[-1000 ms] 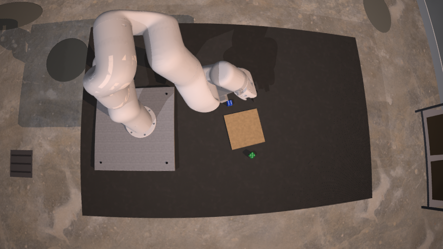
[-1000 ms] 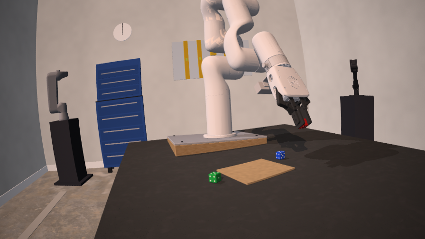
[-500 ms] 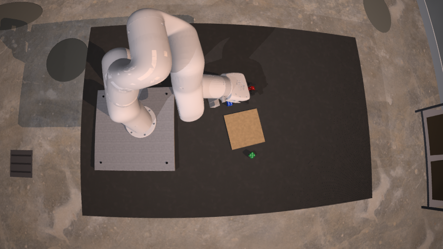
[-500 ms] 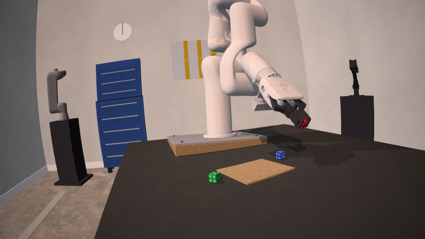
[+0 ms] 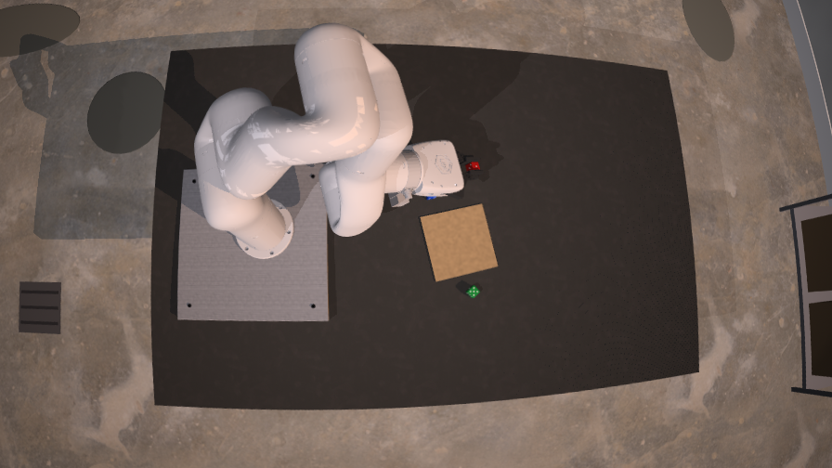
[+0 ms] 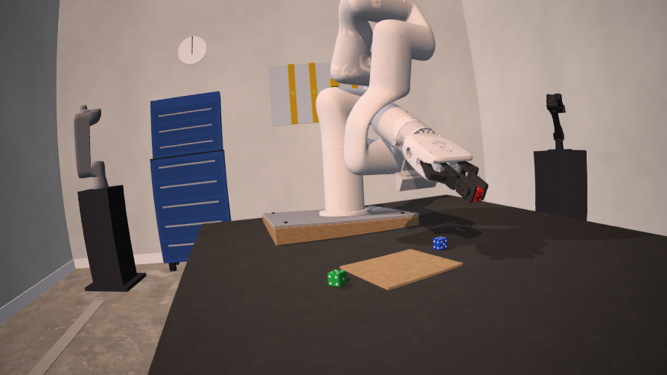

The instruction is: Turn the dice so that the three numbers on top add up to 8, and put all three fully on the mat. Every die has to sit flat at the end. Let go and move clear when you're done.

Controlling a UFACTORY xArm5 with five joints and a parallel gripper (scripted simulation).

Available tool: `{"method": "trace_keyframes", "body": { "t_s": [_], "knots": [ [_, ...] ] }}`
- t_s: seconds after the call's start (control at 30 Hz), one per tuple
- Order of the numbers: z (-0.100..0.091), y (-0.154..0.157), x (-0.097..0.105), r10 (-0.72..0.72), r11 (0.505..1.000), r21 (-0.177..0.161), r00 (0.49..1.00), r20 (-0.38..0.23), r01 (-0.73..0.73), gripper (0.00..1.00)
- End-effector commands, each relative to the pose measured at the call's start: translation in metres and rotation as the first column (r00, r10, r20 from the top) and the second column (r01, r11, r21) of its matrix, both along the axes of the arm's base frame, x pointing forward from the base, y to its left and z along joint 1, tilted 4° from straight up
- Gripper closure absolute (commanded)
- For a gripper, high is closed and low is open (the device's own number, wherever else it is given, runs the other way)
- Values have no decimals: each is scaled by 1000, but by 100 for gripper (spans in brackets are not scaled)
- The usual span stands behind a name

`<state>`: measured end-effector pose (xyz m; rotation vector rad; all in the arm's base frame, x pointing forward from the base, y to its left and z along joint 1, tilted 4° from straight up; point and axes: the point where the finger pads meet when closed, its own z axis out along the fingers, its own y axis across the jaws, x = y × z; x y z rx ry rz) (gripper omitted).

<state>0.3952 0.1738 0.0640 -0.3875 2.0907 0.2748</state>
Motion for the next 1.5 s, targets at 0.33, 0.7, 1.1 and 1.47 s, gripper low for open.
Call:
{"method": "trace_keyframes", "body": {
  "t_s": [0.33, 0.7, 1.1, 1.47],
  "knots": [
    [-17, 1, -1, 2, 1000, 4, 1000, 7, -2, 85],
    [-51, 2, -3, 5, 1000, 6, 1000, 7, -5, 85],
    [-75, 3, -4, 7, 1000, 8, 1000, 6, -7, 85],
    [-75, 3, -4, 7, 1000, 8, 1000, 6, -7, 85]
  ]
}}
